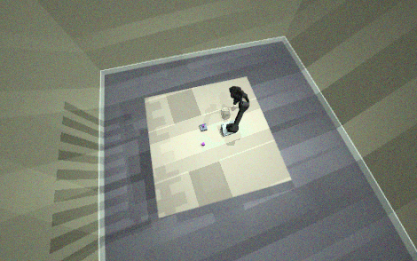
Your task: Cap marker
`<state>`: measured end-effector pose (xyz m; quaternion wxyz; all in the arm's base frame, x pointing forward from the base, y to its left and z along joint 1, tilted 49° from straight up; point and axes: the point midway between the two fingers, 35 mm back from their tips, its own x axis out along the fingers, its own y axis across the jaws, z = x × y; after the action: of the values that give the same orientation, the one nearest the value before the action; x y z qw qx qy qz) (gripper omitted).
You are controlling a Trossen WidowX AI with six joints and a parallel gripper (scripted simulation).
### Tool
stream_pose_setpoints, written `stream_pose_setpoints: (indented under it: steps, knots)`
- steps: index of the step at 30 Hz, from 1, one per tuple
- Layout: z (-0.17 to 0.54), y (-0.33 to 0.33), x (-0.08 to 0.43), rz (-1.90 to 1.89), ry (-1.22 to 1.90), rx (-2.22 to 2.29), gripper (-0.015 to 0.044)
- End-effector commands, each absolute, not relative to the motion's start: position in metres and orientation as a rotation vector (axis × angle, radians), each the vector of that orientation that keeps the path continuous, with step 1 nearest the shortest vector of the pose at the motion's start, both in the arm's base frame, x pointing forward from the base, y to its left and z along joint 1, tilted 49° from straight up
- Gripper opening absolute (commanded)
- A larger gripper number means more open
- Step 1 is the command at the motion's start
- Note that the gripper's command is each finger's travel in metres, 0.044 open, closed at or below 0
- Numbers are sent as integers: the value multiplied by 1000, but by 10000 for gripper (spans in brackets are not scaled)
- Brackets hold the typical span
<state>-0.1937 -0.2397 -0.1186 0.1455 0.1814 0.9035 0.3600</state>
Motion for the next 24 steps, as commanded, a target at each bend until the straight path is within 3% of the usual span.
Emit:
stream_pose_setpoints:
  steps: [1, 6, 15, 24]
  knots:
    - [-118, -241, -192, 1026, 2604, 522, 374]
    - [-108, -260, -140, 762, 2613, 493, 243]
    - [-89, -271, -25, 328, 2543, 403, 243]
    - [-71, -246, 71, 150, 2347, 383, 243]
